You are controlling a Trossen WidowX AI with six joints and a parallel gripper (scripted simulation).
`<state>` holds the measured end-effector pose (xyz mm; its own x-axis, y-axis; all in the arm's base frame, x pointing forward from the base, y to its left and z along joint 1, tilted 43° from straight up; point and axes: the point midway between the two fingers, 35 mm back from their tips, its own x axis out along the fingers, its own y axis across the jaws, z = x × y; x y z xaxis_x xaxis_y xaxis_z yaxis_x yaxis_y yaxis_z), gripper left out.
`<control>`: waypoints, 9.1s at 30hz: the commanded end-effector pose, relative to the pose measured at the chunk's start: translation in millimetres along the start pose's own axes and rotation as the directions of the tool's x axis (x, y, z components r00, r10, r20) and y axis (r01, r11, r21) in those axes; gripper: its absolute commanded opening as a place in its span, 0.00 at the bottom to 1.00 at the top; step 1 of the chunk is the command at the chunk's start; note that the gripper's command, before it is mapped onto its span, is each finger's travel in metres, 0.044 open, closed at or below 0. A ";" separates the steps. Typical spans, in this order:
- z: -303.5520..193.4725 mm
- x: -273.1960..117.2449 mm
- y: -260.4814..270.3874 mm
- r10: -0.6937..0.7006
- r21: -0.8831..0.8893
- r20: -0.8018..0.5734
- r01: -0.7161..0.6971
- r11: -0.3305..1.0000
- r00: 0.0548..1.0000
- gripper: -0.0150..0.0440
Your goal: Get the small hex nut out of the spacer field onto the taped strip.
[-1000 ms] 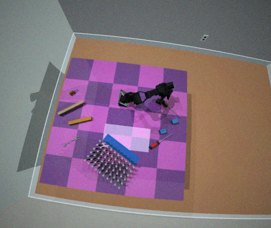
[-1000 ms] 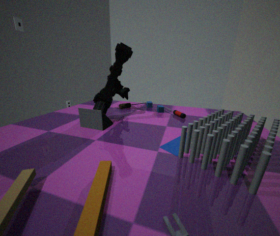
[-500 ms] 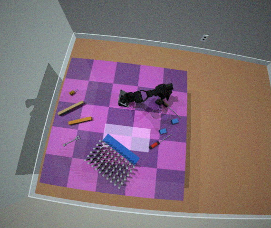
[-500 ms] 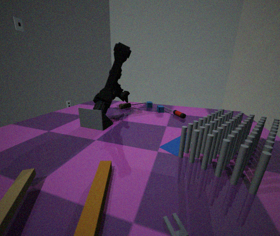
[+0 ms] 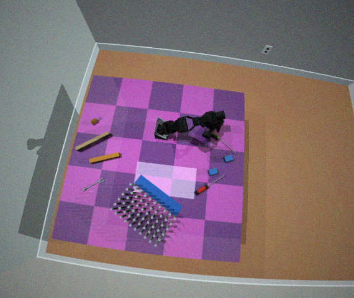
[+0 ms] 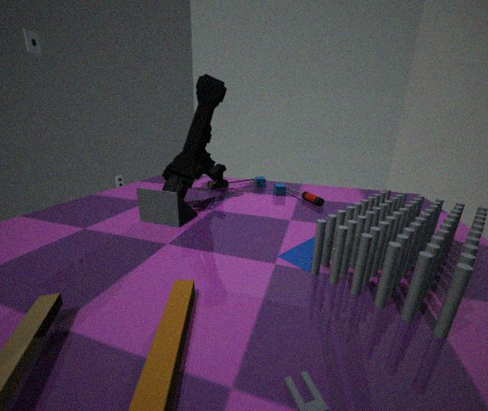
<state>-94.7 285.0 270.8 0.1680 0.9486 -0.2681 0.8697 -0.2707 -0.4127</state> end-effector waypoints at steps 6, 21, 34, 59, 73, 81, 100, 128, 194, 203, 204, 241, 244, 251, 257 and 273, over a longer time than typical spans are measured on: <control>8.9 12.1 2.2 0.001 -0.009 0.002 -0.001 1.000 1.000 0.73; 8.9 10.7 1.1 0.003 -0.007 0.006 -0.003 1.000 1.000 0.38; -9.9 -38.3 -13.4 0.039 0.011 0.058 -0.040 0.999 0.998 0.25; -84.4 -124.6 1.4 0.008 -0.005 0.013 -0.008 1.000 1.000 0.25; -80.4 -105.6 18.1 0.141 -0.002 0.057 -0.141 0.990 0.988 0.25; -78.6 -91.5 33.0 0.237 0.012 0.091 -0.239 0.971 0.967 0.25; -77.0 -62.3 72.6 0.425 0.065 0.183 -0.443 0.894 0.886 0.25; -85.8 -34.1 140.5 0.578 0.264 0.313 -0.653 0.710 0.754 0.25; -112.4 -63.2 333.5 0.584 0.649 0.492 -0.719 0.247 0.645 0.25; -115.5 -80.5 358.1 0.576 0.707 0.475 -0.678 0.201 0.666 0.25; -115.9 -82.7 360.8 0.575 0.714 0.472 -0.673 0.196 0.668 0.25; -73.6 -45.6 414.5 0.582 0.809 0.407 -0.574 0.129 0.704 0.25; -63.7 -31.7 413.5 0.582 0.810 0.404 -0.571 0.130 0.706 0.25; -38.4 -1.4 407.5 0.582 0.817 0.393 -0.561 0.134 0.712 0.25; -33.6 3.4 406.0 0.582 0.820 0.390 -0.557 0.134 0.714 0.25; -34.8 4.6 416.1 0.582 0.819 0.390 -0.557 0.134 0.714 0.25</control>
<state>280.5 183.5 128.1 0.4403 0.4572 -0.7727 -0.3589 -0.6992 -0.6183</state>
